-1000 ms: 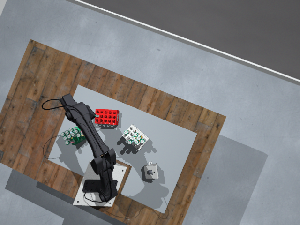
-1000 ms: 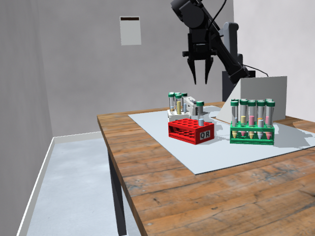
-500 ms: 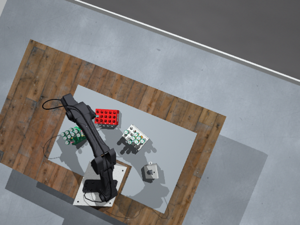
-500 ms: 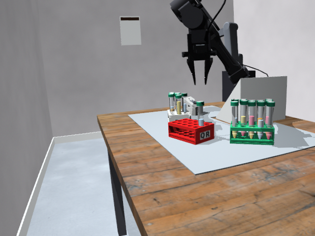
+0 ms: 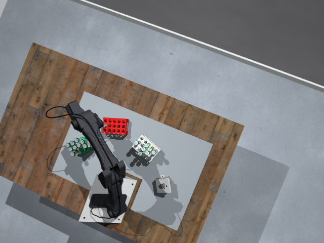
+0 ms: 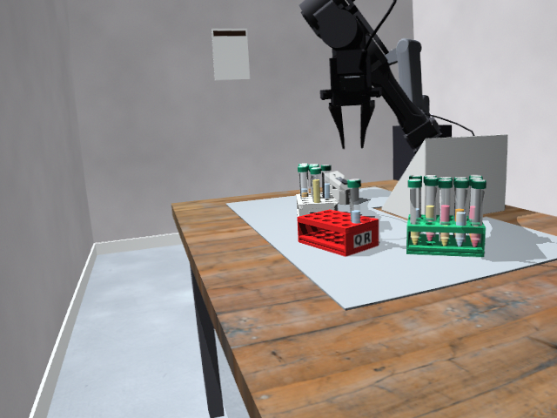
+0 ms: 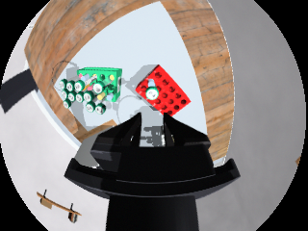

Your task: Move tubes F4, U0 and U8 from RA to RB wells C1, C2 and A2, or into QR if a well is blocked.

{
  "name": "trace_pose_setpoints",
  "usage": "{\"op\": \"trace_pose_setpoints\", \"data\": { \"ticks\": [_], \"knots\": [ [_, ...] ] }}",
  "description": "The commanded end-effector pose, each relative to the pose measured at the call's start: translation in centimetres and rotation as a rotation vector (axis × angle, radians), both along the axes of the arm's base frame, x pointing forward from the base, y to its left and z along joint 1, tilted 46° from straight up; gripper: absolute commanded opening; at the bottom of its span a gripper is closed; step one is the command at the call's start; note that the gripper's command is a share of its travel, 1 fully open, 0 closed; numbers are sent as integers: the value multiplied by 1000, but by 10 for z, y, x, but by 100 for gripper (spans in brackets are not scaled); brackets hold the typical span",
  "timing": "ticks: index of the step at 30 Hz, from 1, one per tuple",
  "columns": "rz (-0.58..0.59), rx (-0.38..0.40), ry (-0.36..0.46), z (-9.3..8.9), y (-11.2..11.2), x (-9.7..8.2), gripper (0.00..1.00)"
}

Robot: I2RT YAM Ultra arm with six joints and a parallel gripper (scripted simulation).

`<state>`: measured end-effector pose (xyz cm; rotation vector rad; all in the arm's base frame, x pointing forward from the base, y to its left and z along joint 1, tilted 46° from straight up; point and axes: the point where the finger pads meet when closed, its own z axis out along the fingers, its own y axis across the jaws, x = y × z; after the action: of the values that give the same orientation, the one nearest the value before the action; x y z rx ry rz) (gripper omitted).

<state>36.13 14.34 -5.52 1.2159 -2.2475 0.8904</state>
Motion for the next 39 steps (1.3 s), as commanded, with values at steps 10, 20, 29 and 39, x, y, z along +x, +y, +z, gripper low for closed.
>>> {"op": "trace_pose_setpoints", "data": {
  "ticks": [10,20,29,39],
  "knots": [
    [2,-12,5,4,15,-2,30],
    [8,3,-7,2,25,-6,30],
    [6,-1,-10,6,19,-1,30],
    [16,-5,-11,10,16,2,30]
  ]
}}
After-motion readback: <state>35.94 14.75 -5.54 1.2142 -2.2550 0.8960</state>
